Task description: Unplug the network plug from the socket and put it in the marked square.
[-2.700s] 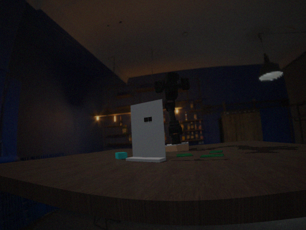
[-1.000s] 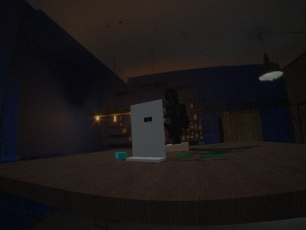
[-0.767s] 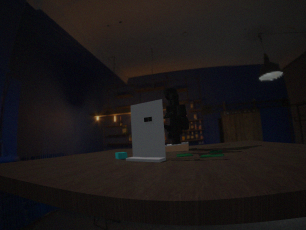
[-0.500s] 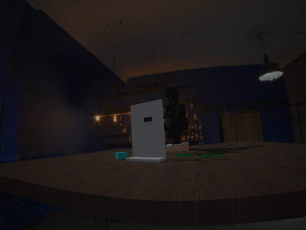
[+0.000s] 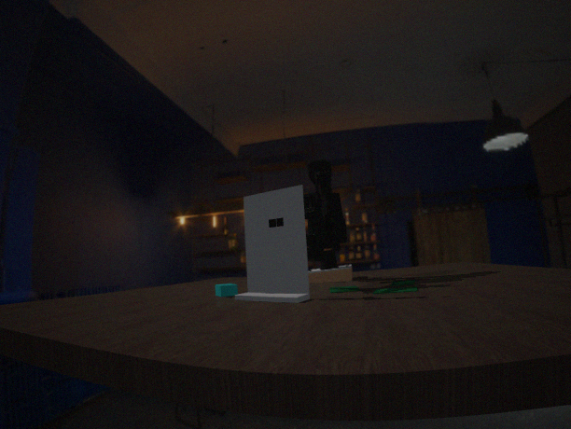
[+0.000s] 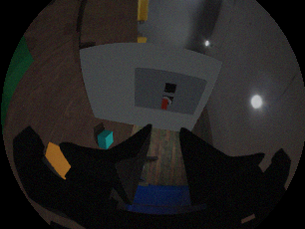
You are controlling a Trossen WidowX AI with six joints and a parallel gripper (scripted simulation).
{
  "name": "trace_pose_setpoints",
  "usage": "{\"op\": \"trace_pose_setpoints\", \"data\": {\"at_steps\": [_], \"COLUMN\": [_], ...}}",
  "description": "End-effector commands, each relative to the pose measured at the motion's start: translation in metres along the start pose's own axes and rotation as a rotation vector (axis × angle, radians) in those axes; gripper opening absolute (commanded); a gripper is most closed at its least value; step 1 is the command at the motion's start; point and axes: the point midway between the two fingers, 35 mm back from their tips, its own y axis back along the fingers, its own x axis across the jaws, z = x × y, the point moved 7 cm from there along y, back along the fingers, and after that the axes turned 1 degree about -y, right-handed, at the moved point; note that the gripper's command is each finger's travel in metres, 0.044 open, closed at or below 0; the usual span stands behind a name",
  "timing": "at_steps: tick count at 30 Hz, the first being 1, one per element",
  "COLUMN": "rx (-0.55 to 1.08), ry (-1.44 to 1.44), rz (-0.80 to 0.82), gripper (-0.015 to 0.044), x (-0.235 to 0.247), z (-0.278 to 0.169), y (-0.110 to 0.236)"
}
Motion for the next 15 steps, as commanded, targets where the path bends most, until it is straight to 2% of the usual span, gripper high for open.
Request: {"op": "trace_pose_setpoints", "data": {"at_steps": [1, 15], "rx": [-0.003, -0.01], "ry": [-0.003, -0.025], "rz": [-0.002, -0.004], "gripper": [0.0156, 0.0156], "x": [0.0, -0.001], "z": [0.002, 0.008], "y": [-0.008, -0.028]}}
